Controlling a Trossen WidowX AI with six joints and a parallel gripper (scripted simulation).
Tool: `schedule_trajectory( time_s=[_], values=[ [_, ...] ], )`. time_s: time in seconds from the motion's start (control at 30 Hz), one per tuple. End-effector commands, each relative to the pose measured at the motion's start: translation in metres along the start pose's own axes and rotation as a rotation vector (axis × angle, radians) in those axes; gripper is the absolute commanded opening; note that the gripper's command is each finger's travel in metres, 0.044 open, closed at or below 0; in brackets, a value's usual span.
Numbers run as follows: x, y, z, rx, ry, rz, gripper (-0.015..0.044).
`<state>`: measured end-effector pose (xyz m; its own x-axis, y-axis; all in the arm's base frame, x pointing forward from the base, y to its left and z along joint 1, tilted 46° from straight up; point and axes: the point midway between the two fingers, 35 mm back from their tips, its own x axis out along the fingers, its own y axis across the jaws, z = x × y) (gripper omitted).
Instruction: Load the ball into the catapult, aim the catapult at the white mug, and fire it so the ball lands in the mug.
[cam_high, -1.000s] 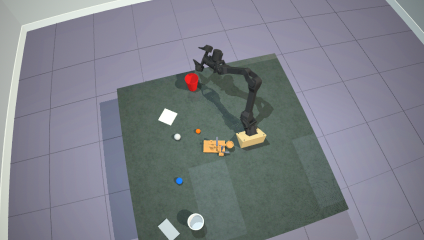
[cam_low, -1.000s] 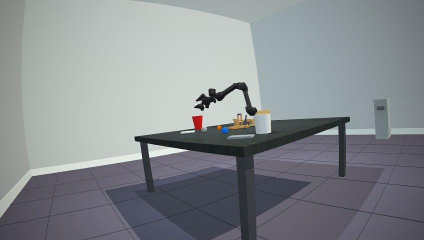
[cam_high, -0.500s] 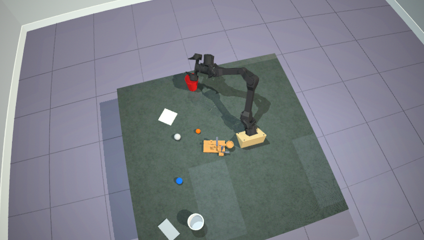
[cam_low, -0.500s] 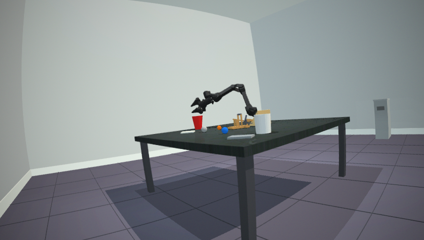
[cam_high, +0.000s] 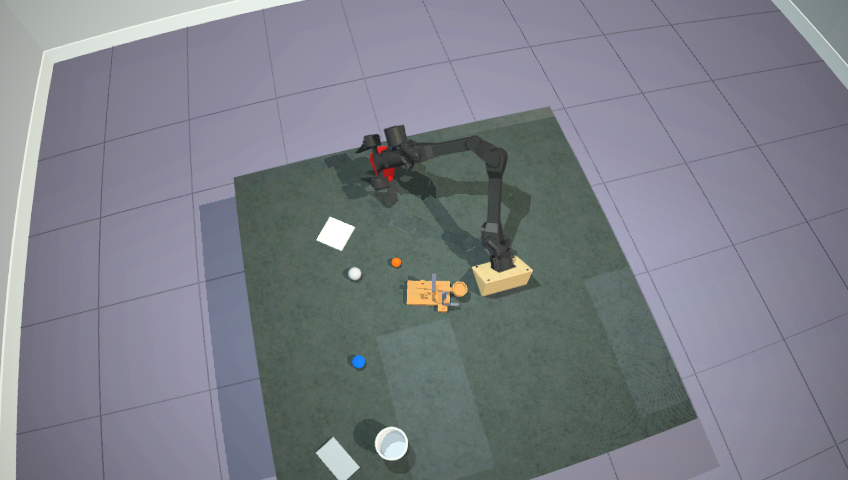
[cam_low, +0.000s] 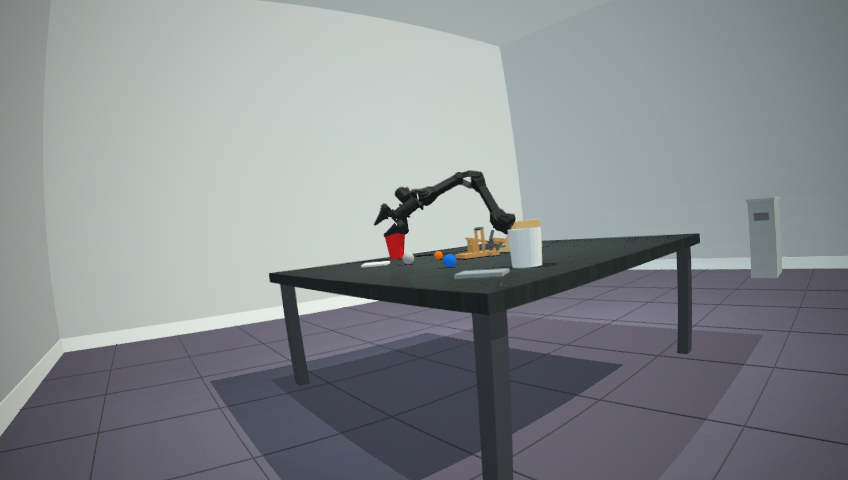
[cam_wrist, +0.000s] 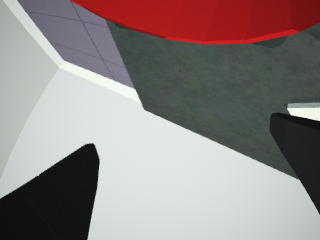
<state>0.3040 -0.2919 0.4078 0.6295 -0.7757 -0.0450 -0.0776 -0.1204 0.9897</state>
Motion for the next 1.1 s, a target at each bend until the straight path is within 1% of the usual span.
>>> schedule_trajectory(
  time_s=[0.0,0.37,0.53,0.8,1.07],
  values=[
    [0.005,-0.022,-0.014,-0.046,0.014,-0.076,0.0440],
    [0.007,-0.081,-0.058,-0.167,0.087,-0.249,0.0440],
    [0.003,-0.113,-0.076,-0.257,0.115,-0.354,0.0440],
    [-0.011,-0.165,-0.104,-0.421,0.170,-0.516,0.0440],
    [-0.032,-0.212,-0.128,-0.606,0.233,-0.665,0.0440]
  ],
)
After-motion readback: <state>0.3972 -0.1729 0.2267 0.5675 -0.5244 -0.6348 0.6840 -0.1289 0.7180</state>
